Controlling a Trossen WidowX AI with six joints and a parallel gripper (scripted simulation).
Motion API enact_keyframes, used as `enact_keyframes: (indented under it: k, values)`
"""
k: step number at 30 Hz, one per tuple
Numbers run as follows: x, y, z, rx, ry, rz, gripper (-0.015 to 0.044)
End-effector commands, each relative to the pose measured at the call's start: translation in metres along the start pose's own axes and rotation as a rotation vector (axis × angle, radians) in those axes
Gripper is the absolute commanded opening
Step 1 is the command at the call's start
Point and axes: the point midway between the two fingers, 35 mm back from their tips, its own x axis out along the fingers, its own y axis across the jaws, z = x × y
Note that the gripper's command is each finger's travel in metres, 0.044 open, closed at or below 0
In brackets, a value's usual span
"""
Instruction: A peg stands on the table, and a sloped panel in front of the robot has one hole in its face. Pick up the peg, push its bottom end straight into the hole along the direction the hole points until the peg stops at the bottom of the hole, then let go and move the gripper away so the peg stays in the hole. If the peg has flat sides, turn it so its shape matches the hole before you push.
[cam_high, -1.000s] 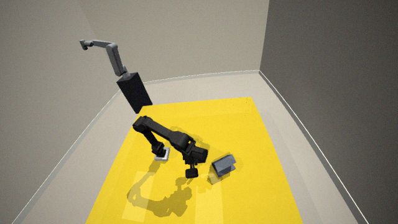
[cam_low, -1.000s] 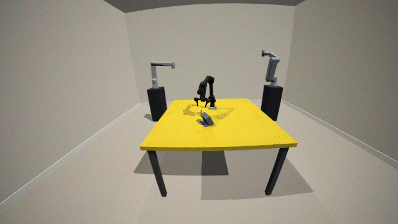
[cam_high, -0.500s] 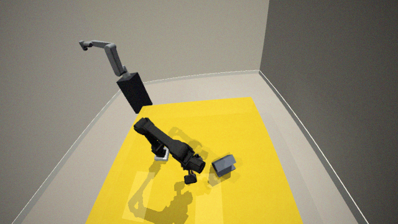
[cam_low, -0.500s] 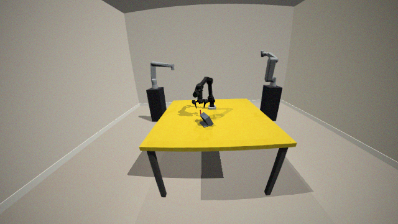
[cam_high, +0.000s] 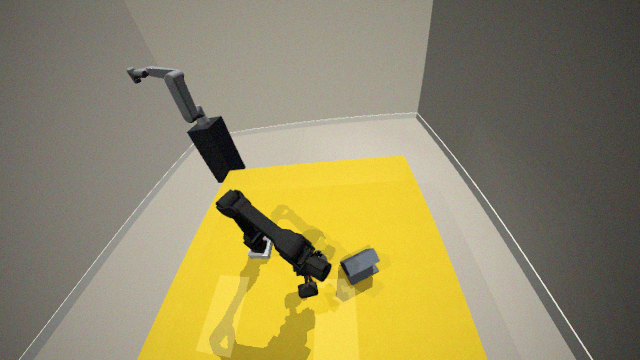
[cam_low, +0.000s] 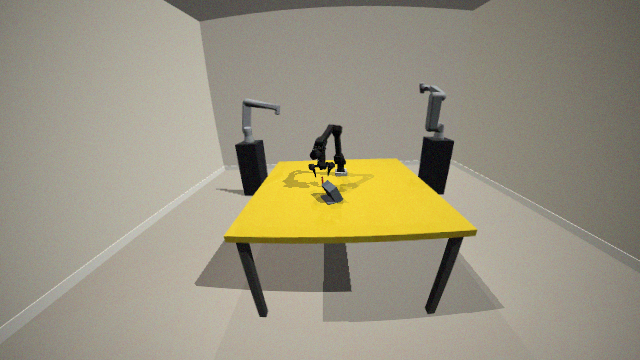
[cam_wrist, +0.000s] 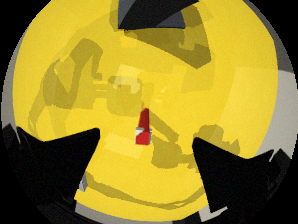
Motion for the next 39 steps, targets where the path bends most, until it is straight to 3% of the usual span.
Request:
enact_keyframes:
  k: [1, 26, 39]
  values:
    - [0.009, 0.001, 0.000, -0.004, 0.004, 0.011, 0.0440]
    - [0.043, 0.004, -0.001, -0.004, 0.004, 0.011, 0.0440]
    - [0.040, 0.002, -0.001, -0.001, 0.003, 0.003, 0.0099]
